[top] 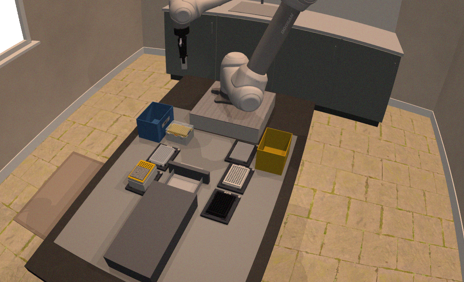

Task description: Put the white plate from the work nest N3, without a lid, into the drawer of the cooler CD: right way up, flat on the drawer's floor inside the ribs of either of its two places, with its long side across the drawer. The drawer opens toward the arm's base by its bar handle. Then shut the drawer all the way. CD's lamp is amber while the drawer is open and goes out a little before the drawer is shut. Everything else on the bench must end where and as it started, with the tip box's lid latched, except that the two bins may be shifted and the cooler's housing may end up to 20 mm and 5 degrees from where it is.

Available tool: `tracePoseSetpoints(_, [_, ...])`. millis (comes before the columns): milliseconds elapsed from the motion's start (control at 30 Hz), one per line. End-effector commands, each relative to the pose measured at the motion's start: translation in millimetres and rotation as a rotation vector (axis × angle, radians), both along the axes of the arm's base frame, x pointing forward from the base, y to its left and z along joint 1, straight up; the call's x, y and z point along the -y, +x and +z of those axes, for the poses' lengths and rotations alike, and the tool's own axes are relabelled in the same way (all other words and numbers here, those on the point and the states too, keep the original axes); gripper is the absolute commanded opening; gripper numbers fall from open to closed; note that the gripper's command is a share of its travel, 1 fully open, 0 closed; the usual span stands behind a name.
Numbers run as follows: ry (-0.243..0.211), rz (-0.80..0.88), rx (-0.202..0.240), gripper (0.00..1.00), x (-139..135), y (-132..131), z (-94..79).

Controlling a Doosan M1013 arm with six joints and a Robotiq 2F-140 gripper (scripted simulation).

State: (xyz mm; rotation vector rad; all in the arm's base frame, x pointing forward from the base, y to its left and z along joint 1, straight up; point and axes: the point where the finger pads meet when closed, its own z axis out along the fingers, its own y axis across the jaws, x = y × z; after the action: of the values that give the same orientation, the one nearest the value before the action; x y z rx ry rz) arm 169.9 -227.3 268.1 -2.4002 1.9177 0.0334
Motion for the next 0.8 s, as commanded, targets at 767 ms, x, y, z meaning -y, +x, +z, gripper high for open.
tracePoseSetpoints(767, [-0.028,0.45,0.0,0.0,-12.8,104.8,-25.6])
